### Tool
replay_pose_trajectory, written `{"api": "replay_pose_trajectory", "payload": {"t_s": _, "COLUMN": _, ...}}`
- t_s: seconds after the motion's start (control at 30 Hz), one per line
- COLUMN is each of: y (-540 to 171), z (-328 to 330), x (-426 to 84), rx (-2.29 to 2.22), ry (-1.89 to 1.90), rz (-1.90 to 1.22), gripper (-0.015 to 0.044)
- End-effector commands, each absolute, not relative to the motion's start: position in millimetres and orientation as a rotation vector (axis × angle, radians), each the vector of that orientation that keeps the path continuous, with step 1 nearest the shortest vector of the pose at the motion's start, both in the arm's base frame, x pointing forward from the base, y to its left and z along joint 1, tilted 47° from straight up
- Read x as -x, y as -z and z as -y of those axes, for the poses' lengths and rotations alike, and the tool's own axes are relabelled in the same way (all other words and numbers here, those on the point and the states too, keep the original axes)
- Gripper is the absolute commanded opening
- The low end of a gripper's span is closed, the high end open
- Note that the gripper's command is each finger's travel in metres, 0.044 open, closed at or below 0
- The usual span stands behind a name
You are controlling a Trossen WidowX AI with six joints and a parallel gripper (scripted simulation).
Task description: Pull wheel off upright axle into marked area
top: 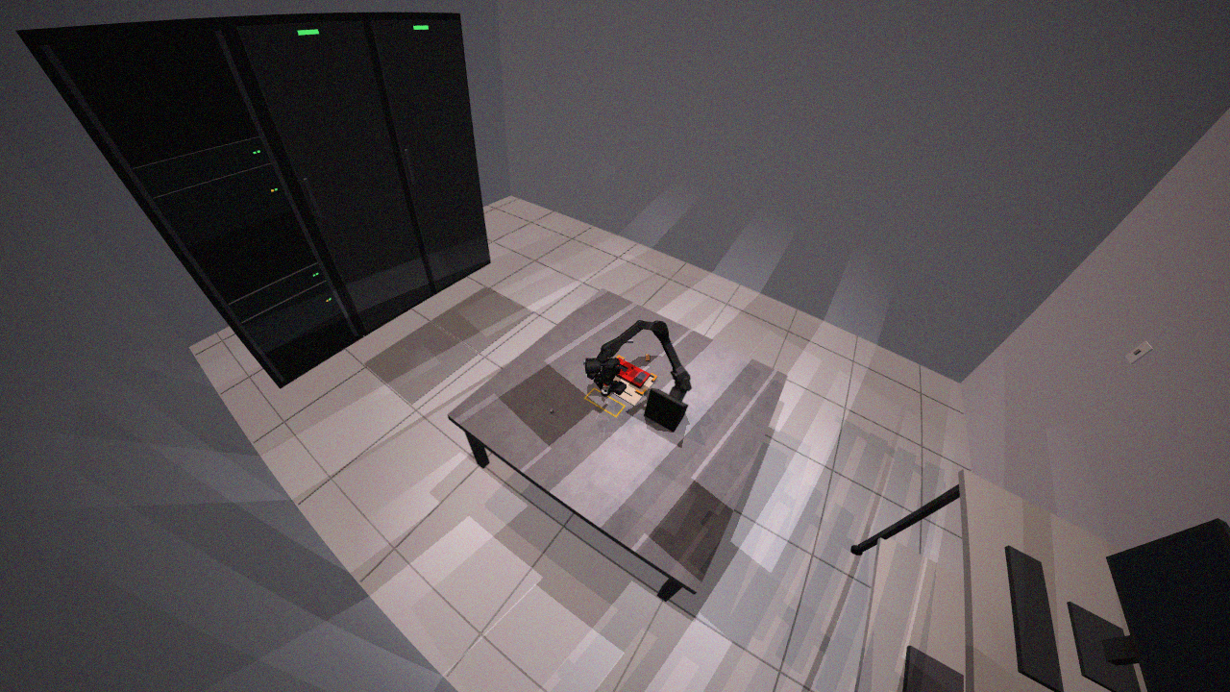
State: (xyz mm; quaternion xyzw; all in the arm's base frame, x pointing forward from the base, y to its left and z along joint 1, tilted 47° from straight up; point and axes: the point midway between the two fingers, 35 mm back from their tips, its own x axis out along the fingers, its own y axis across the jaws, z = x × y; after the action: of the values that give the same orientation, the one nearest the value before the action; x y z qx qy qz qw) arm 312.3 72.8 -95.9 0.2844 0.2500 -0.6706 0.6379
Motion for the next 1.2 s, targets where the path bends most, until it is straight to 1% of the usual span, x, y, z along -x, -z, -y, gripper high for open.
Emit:
{"api": "replay_pose_trajectory", "payload": {"t_s": 0.0, "y": 109, "z": -57, "x": -312, "rx": -0.641, "ry": 1.533, "rz": -0.568, "gripper": 0.0}}
{"api": "replay_pose_trajectory", "payload": {"t_s": 0.27, "y": 144, "z": -18, "x": -309, "rx": -0.637, "ry": 1.534, "rz": -0.564, "gripper": 0.0}}
{"api": "replay_pose_trajectory", "payload": {"t_s": 0.4, "y": 147, "z": -15, "x": -308, "rx": -0.637, "ry": 1.535, "rz": -0.563, "gripper": 0.0}}
{"api": "replay_pose_trajectory", "payload": {"t_s": 0.77, "y": 143, "z": -20, "x": -308, "rx": -0.639, "ry": 1.544, "rz": -0.569, "gripper": 0.0289}}
{"api": "replay_pose_trajectory", "payload": {"t_s": 0.8, "y": 140, "z": -24, "x": -308, "rx": -0.64, "ry": 1.543, "rz": -0.569, "gripper": 0.03}}
{"api": "replay_pose_trajectory", "payload": {"t_s": 0.97, "y": 108, "z": -57, "x": -310, "rx": -0.64, "ry": 1.535, "rz": -0.567, "gripper": 0.03}}
{"api": "replay_pose_trajectory", "payload": {"t_s": 1.1, "y": 103, "z": -62, "x": -309, "rx": -0.639, "ry": 1.534, "rz": -0.566, "gripper": 0.03}}
{"api": "replay_pose_trajectory", "payload": {"t_s": 1.17, "y": 102, "z": -61, "x": -303, "rx": -0.637, "ry": 1.525, "rz": -0.566, "gripper": 0.0352}}
